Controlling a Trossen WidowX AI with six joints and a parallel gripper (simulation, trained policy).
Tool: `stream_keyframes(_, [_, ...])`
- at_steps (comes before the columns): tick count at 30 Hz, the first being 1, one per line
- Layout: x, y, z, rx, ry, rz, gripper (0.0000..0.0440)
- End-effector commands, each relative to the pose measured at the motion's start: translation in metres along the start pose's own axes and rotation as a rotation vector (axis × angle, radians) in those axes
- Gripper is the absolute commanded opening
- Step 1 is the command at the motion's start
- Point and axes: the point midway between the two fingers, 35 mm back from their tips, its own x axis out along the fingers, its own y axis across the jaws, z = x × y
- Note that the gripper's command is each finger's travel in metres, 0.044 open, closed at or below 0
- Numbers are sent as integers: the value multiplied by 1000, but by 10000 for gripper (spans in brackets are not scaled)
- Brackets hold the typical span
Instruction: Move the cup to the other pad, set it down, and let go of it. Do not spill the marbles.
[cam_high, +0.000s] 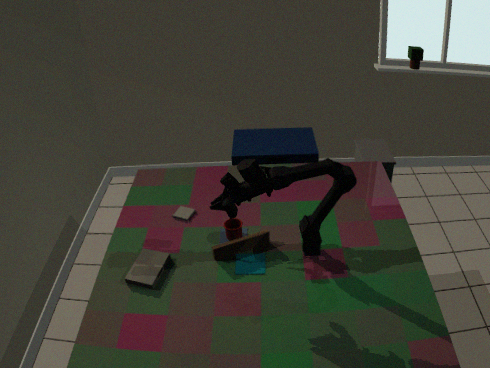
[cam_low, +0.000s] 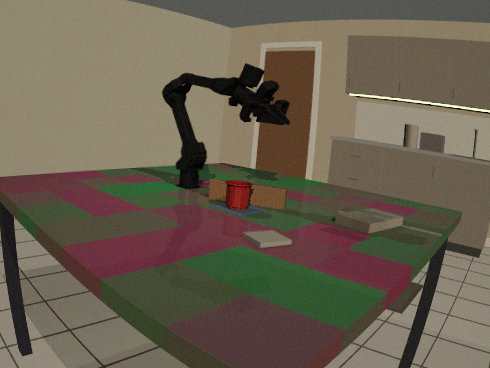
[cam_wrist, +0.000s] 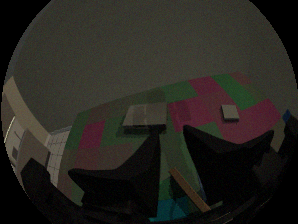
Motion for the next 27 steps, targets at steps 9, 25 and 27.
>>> stream_keyframes(9, [9, 8, -10, 45, 174, -14, 93])
stream_keyframes(25, [19, 11, -31, 48, 417, -58, 82])
stream_keyframes(27, [19, 10, -34, 44, 447, -65, 87])
